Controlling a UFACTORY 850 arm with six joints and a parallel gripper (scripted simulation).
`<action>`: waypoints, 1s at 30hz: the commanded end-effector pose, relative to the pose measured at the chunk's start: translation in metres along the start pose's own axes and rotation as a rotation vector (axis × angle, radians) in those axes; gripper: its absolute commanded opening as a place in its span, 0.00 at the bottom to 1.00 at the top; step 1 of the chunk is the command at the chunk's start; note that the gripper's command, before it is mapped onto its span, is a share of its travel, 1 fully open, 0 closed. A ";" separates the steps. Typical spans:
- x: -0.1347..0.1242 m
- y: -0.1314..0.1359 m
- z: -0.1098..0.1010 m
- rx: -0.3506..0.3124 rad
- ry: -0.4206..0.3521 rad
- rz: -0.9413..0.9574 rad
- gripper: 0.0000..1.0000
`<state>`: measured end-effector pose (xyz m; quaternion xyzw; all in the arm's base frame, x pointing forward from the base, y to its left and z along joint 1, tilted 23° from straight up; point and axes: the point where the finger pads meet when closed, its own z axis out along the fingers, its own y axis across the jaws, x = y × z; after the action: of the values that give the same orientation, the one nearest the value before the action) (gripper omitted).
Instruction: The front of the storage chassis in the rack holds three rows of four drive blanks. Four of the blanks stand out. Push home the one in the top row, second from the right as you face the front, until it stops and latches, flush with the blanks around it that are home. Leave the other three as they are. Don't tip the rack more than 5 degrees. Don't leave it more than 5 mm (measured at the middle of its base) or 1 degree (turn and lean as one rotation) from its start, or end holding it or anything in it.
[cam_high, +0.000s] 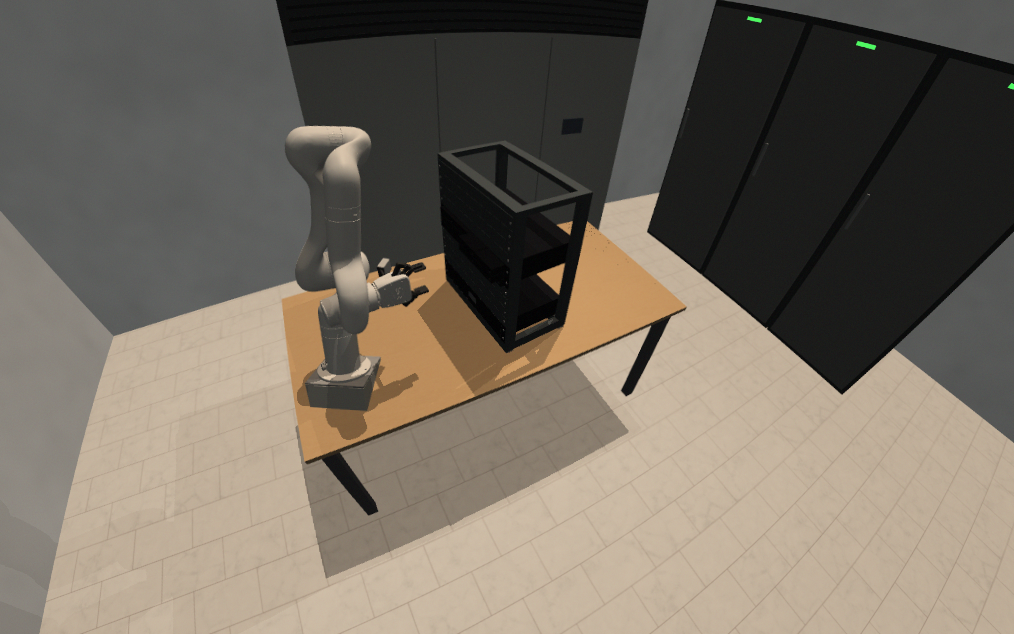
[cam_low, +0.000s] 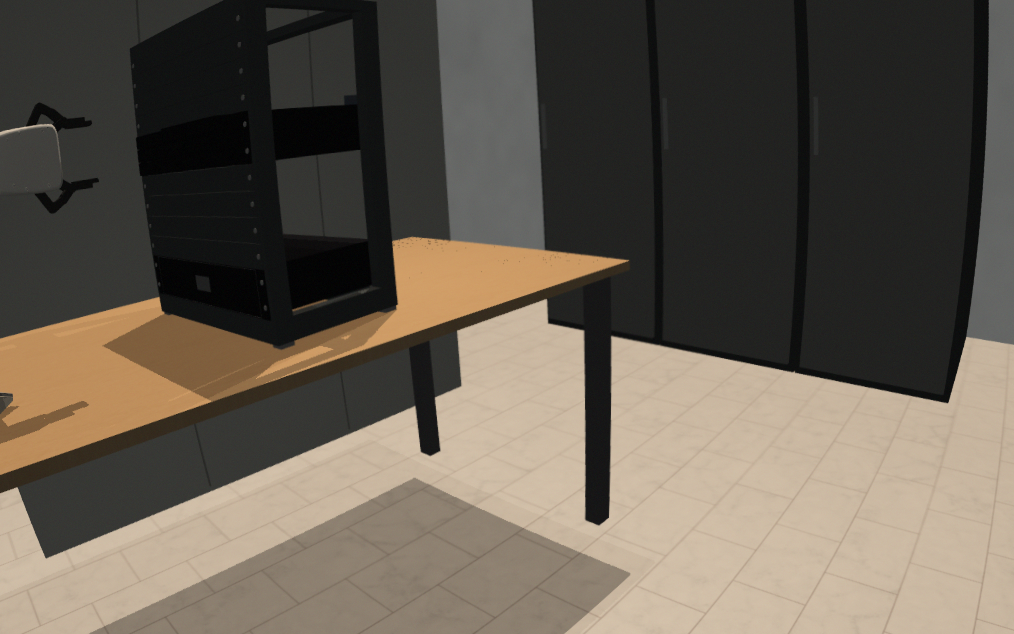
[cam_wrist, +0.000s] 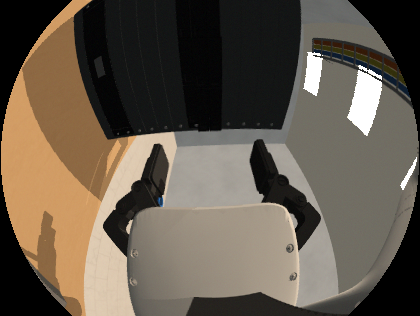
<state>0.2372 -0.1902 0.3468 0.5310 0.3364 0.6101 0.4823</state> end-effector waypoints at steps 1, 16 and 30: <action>-0.005 0.000 0.014 -0.001 -0.002 -0.001 1.00; -0.029 0.000 0.082 -0.001 -0.002 -0.001 1.00; -0.046 0.000 0.134 -0.001 -0.002 -0.001 1.00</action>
<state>0.3536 -0.2411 0.3592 0.5300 0.3369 0.6111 0.4818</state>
